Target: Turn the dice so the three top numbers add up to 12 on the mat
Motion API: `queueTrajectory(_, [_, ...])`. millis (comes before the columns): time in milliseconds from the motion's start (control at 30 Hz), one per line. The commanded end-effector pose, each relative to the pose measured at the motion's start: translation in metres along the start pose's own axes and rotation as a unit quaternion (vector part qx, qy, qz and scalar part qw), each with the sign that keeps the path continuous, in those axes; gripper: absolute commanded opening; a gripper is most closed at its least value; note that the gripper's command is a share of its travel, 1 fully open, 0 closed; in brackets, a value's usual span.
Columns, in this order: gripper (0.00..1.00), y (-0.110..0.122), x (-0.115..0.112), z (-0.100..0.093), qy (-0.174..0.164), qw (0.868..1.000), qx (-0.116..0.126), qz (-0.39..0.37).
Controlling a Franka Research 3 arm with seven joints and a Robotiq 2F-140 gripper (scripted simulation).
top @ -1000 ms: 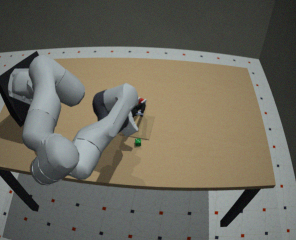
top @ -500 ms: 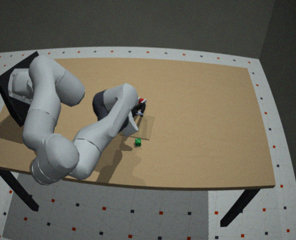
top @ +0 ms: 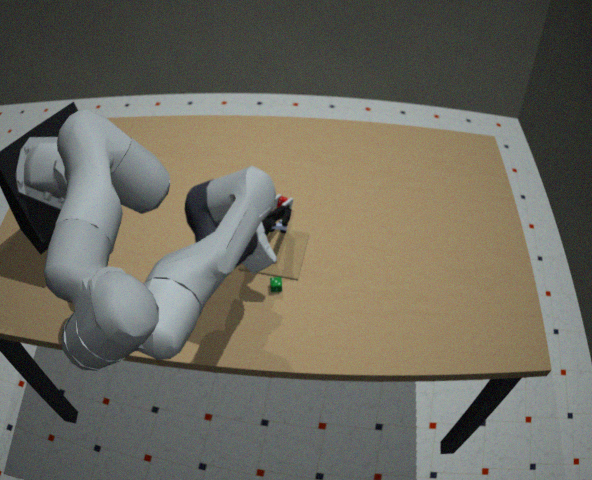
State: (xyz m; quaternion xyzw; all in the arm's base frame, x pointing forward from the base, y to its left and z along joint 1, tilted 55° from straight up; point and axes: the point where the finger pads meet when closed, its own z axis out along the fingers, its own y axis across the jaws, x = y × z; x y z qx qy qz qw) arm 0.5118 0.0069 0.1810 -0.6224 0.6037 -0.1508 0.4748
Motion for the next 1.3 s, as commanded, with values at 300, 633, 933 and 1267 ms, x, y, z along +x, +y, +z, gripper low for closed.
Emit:
queueTrajectory(300, [0.17, -0.0008, 0.0, 0.0006, -0.001, 1.0, 0.0, -0.003])
queueTrajectory(633, [0.25, -0.0008, 0.0, 0.0006, -0.001, 1.0, 0.0, -0.003])
queueTrajectory(933, [0.25, -0.0008, 0.0, 0.0006, -0.001, 1.0, 0.0, -0.003])
queueTrajectory(1267, [0.25, -0.0008, 0.0, 0.0006, -0.001, 1.0, 0.0, -0.003])
